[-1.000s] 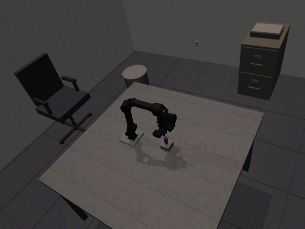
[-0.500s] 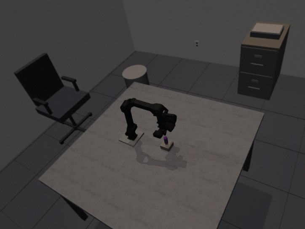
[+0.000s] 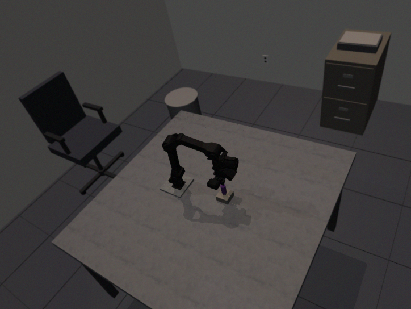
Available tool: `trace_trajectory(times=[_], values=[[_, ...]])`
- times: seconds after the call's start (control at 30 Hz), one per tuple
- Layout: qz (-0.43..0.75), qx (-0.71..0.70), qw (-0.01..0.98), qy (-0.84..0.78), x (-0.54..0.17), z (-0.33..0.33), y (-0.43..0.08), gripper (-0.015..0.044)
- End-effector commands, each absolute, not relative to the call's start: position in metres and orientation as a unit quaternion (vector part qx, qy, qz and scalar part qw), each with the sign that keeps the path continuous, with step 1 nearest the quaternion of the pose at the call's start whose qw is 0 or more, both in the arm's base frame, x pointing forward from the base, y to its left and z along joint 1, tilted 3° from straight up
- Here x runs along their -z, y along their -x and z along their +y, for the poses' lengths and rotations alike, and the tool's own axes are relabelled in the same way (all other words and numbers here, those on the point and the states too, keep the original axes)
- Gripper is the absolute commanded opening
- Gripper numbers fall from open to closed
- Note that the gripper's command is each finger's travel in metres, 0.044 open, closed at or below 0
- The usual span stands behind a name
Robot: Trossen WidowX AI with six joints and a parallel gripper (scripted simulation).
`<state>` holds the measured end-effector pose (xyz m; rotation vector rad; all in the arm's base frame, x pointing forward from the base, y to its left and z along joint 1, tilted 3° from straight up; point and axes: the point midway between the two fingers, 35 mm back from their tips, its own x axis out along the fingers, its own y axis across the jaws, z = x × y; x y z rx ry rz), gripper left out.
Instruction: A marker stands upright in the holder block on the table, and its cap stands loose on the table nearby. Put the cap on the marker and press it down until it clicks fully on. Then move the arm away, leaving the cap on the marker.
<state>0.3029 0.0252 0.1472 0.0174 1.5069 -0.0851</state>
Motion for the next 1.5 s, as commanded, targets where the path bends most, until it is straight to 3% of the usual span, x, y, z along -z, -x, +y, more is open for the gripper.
trace_trajectory(times=[0.0, 0.57, 0.93, 1.47], values=[[0.686, 0.037, 0.726, -0.006, -0.140, 0.025, -0.302, 0.0000], [0.680, 0.038, 0.732, -0.008, -0.138, 0.025, -0.307, 0.0000], [0.680, 0.038, 0.732, -0.009, -0.225, 0.029, -0.301, 0.0000], [0.680, 0.038, 0.732, -0.009, -0.225, 0.029, -0.301, 0.0420]])
